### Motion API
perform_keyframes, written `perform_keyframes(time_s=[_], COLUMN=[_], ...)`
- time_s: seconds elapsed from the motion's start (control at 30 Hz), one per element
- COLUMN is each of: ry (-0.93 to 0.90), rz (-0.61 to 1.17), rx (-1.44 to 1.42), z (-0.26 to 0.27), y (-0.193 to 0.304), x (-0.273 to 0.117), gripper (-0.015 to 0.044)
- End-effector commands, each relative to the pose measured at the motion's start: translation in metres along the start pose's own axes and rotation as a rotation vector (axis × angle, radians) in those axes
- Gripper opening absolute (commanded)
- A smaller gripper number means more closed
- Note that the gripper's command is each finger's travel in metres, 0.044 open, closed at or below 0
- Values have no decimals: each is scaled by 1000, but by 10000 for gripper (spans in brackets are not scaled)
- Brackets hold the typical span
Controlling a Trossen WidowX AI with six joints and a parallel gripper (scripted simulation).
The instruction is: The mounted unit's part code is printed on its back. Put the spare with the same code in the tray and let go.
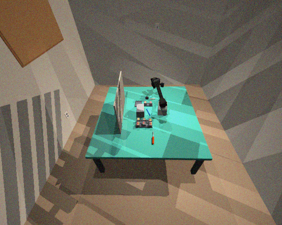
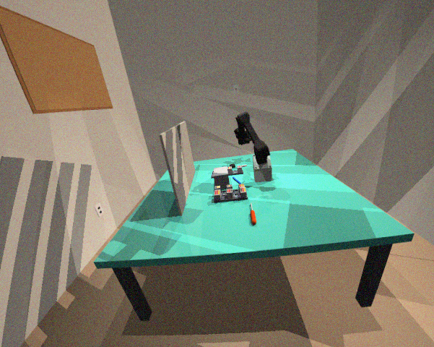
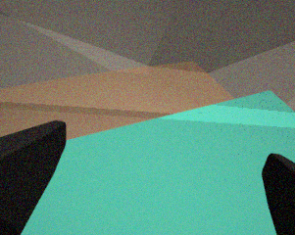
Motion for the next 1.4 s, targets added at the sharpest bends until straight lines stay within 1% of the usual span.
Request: perform_keyframes(time_s=[0.0,0.03,0.27,0.33,0.47,0.73,0.93,1.17,1.37], ry=[0,0,-22,-60,-171,-428,-627,-863,-1074], rz=[0,0,7,19,53,146,224,331,427], rx=[0,0,-33,-91,-265,-688,-990,-1299,-1532], z=[0,0,6,16,44,92,111,111,93], y=[0,0,-2,-5,-12,-13,-4,13,31], x=[0,0,-6,-17,-52,-142,-219,-314,-398], gripper=[426,440,440,440,440,440,440,440,440])
Point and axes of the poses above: the point midway between the two fingers, 35 mm back from their tips, its own x axis out along the fingers, its own z axis across the jaws, y = z × x, the point moved 7 cm from there along -x, back along the fingers, and after that the axes turned 1 degree about -x, right-handed, at the moved point
